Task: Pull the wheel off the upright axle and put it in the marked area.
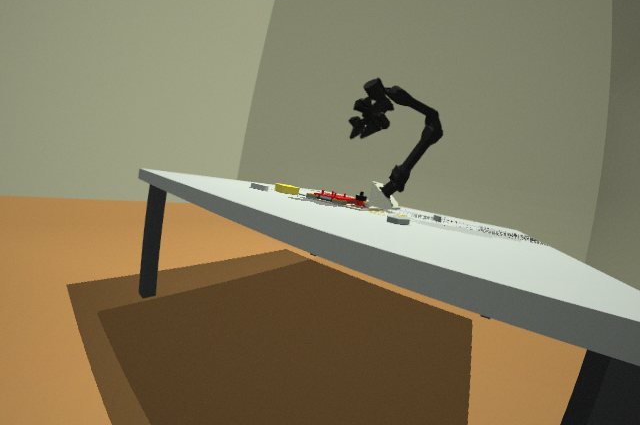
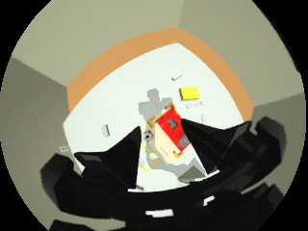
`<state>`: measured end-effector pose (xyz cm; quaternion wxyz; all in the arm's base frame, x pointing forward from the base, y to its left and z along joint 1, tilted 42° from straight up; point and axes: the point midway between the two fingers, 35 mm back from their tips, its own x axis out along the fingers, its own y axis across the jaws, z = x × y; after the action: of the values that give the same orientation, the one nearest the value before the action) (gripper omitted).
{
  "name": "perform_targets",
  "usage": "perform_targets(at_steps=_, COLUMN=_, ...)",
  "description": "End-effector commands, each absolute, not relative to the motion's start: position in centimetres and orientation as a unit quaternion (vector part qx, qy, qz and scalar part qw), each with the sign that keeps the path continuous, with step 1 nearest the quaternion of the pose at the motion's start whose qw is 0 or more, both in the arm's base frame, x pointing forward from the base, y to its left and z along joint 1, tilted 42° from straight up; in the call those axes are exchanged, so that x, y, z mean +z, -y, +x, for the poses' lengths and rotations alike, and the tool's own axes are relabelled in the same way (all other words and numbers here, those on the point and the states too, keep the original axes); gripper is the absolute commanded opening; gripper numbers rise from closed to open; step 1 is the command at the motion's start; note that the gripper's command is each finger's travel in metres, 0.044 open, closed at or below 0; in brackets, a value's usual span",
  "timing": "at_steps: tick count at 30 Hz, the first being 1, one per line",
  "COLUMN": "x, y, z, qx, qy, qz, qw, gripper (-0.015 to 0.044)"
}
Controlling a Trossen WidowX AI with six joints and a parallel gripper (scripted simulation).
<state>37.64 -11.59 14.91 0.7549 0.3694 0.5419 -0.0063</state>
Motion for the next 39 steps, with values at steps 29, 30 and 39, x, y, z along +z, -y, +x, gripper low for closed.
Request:
perform_targets(at_steps=29, x=7.9, y=-0.8, z=36.5, qx=-0.279, qy=-0.668, qz=0.620, qw=0.303, gripper=0.0300)
perform_targets(at_steps=30, x=7.7, y=-0.9, z=36.5, qx=-0.279, qy=-0.668, qz=0.620, qw=0.303, gripper=0.0300)
perform_targets(at_steps=39, x=3.6, y=-4.5, z=36.4, qx=-0.279, qy=-0.668, qz=0.620, qw=0.303, gripper=0.0300)
